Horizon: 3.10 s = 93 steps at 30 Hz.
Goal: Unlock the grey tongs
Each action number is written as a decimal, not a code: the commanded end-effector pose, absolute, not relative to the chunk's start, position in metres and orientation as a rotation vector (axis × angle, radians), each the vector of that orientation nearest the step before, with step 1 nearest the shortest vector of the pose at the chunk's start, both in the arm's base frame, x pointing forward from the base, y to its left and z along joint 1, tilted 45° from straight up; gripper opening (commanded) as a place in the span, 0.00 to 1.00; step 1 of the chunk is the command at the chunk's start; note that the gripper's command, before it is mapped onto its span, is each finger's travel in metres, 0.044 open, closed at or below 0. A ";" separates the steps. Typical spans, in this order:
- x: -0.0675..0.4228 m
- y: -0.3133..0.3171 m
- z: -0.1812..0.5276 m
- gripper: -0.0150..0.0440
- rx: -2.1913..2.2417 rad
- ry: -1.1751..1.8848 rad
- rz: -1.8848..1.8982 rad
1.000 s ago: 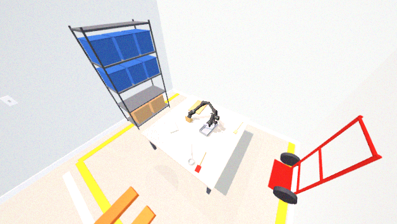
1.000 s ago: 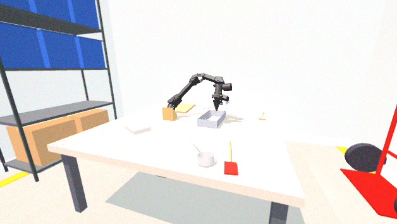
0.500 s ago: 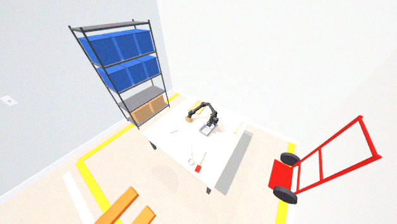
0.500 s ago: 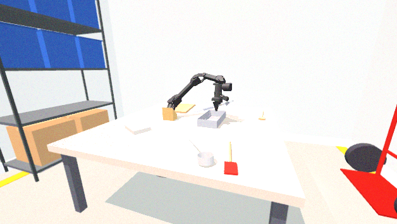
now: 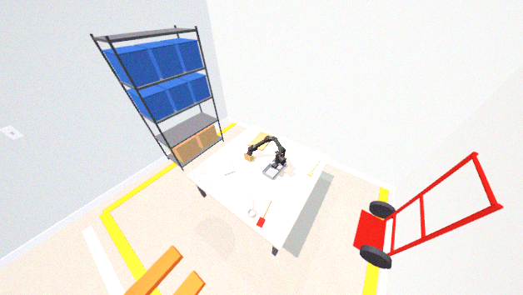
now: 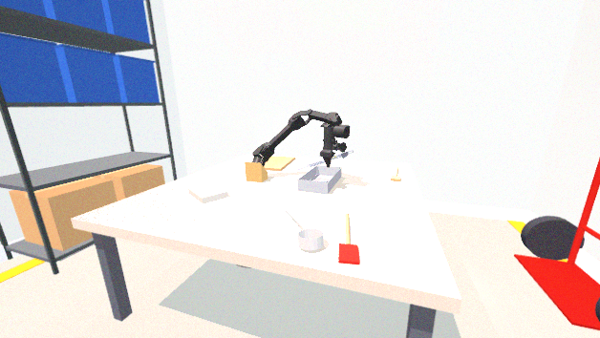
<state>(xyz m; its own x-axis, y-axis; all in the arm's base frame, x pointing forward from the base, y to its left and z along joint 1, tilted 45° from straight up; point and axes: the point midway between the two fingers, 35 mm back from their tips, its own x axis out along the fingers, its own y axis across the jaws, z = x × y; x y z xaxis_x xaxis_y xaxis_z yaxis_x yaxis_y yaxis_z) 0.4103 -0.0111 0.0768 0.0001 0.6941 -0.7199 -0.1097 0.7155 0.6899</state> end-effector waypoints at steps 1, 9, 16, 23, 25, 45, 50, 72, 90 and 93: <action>0.410 -0.009 0.080 0.00 0.505 1.439 0.683; 0.403 0.019 0.120 0.00 0.375 1.373 0.768; 0.388 0.050 0.161 0.00 0.246 1.297 0.860; 0.367 0.079 0.201 0.00 0.120 1.212 0.952; 0.360 0.086 0.211 0.00 0.085 1.186 0.978; 0.267 0.145 0.302 0.00 -0.236 0.906 1.219; 0.239 0.155 0.320 0.00 -0.312 0.827 1.276; 0.186 0.192 0.323 0.00 -0.508 0.834 1.374; 0.133 0.220 0.323 0.00 -0.703 0.822 1.440; 0.124 0.224 0.323 0.00 -0.734 0.820 1.448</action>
